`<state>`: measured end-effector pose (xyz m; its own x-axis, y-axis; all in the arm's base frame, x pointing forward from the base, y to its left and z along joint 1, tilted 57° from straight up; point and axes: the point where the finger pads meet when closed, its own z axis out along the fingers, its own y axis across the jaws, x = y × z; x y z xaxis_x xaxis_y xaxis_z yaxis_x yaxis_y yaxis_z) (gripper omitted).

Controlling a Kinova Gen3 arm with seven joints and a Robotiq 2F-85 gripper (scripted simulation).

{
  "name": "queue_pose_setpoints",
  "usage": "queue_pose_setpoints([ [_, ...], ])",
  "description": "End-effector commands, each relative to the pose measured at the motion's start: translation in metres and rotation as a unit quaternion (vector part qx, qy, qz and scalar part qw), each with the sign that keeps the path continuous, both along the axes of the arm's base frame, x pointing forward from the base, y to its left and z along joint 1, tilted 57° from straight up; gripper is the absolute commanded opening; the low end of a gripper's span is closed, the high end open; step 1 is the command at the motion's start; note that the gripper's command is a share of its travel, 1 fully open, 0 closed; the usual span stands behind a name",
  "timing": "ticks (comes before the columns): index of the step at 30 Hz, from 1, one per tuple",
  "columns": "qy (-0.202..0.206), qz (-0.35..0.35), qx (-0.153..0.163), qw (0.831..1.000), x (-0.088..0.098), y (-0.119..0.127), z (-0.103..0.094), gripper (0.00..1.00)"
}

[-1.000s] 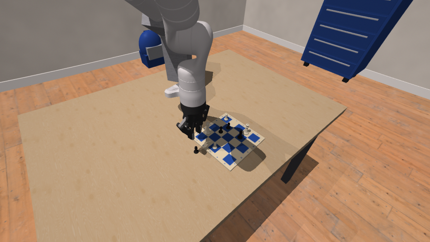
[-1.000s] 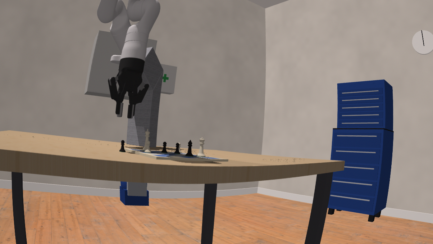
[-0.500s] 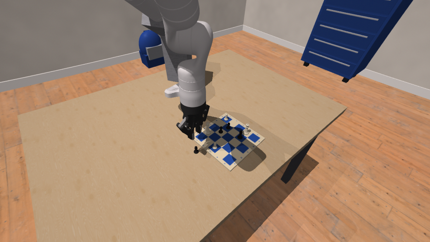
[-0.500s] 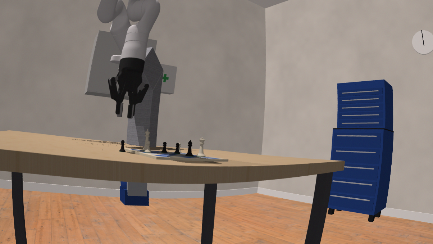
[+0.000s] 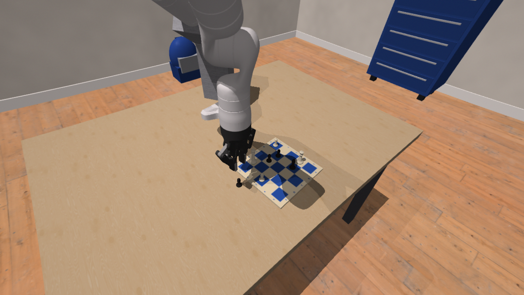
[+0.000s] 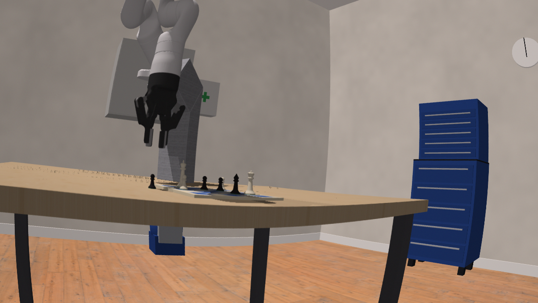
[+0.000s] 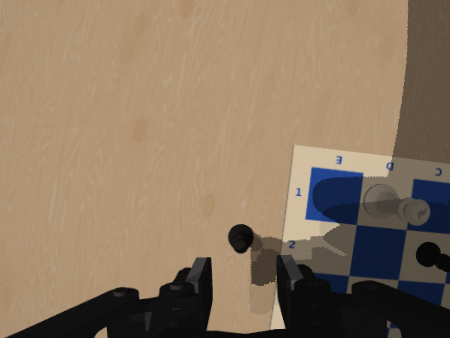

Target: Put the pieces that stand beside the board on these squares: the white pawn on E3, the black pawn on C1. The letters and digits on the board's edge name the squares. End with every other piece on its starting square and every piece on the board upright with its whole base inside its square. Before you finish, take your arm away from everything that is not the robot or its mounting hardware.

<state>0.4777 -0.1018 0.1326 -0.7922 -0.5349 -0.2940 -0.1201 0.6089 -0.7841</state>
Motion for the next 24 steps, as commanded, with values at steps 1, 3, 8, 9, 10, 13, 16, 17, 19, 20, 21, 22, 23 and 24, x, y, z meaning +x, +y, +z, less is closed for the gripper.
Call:
queue_pose_setpoints([
  [1,0.000,-0.001,0.000,1.000,0.001,-0.002,-0.001,0.34],
  [3,0.000,-0.001,0.000,1.000,0.002,-0.003,-0.002,0.34],
  [8,0.000,-0.001,0.000,1.000,0.006,-0.006,-0.005,0.34],
  [9,0.000,-0.001,0.000,1.000,0.007,-0.007,-0.006,0.34],
  [10,0.000,-0.001,0.000,1.000,0.007,-0.008,-0.006,0.34],
  [13,0.000,-0.001,0.000,1.000,0.008,-0.009,-0.007,0.34],
  [16,0.000,-0.001,0.000,1.000,0.011,-0.012,-0.010,0.34],
  [17,0.000,-0.001,0.000,1.000,0.012,-0.013,-0.010,0.34],
  [19,0.000,-0.001,0.000,1.000,0.014,-0.015,-0.012,0.34],
  [20,0.000,-0.001,0.000,1.000,0.015,-0.015,-0.013,0.34],
  [21,0.000,-0.001,0.000,1.000,0.016,-0.016,-0.014,0.34],
  [22,0.000,-0.001,0.000,1.000,0.017,-0.017,-0.015,0.34],
  [23,0.000,-0.001,0.000,1.000,0.018,-0.018,-0.016,0.34],
  [24,0.000,-0.001,0.000,1.000,0.019,-0.019,-0.016,0.34],
])
